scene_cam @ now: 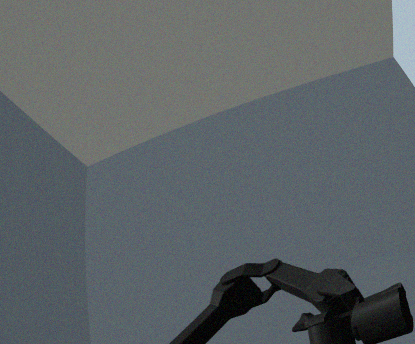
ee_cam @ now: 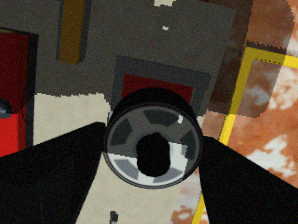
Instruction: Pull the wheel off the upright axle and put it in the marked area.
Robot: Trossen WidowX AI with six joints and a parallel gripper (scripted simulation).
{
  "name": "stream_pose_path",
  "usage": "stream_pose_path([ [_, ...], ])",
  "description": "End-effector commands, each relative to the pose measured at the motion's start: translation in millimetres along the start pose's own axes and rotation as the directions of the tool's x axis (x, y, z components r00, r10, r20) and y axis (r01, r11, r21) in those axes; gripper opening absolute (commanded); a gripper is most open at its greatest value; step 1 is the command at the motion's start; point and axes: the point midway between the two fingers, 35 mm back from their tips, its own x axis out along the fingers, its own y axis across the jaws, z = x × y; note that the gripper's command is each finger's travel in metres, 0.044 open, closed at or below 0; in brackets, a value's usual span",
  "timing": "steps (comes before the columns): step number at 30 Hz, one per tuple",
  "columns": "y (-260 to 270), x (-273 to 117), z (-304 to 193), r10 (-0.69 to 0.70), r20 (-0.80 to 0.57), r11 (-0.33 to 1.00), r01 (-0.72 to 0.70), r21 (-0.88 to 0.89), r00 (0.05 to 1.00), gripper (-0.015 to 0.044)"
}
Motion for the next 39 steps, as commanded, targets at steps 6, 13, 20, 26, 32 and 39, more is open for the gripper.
stream_pose_path([
  [6,-1.9,-10.6,-0.7,-0.002,0.008,1.0,0.002,0.011,1.0,0.0],
  [13,-2.0,-12.9,-0.7,-0.002,0.009,1.0,0.002,0.011,1.0,0.0],
  [20,-2.0,-15.3,-0.7,-0.002,0.009,1.0,0.001,0.011,1.0,0.0],
  [26,-2.0,-17.2,-0.7,-0.002,0.009,1.0,0.001,0.012,1.0,0.0],
  [32,-2.0,-19.2,-0.8,-0.001,0.01,1.0,0.001,0.012,1.0,0.0],
  [39,-2.0,-21.6,-0.8,-0.001,0.01,1.0,0.001,0.012,1.0,0.0],
])
